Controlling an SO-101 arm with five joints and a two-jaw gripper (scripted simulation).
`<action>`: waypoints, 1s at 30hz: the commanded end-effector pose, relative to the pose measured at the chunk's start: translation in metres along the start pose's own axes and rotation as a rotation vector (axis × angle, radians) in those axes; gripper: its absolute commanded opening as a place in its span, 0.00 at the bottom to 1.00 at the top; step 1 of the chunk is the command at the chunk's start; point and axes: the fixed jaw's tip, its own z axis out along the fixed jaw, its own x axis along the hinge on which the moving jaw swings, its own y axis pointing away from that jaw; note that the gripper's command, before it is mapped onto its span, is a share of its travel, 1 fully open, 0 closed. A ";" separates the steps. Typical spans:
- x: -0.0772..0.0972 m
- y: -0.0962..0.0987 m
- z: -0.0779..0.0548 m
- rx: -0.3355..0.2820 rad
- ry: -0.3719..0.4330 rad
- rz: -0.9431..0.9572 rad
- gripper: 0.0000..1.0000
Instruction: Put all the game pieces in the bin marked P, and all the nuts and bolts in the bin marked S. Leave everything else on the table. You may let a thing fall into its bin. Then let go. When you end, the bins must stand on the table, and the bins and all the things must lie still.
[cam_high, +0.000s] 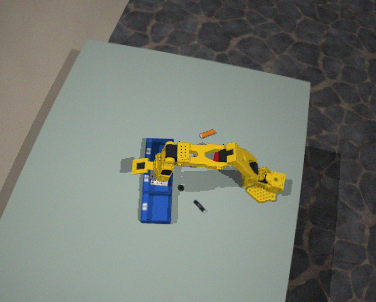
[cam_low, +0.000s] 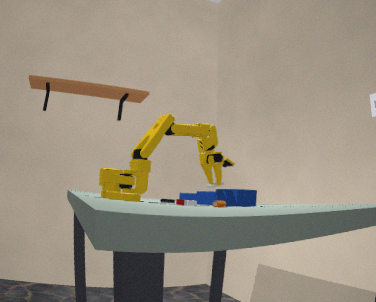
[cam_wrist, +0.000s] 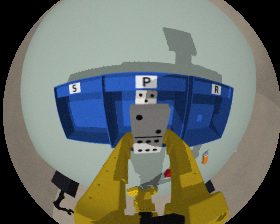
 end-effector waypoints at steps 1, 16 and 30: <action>-0.008 0.002 -0.010 -0.005 -0.071 0.002 0.00; -0.007 0.002 -0.007 -0.005 -0.071 0.002 0.00; -0.005 0.002 0.002 -0.005 -0.071 0.002 0.00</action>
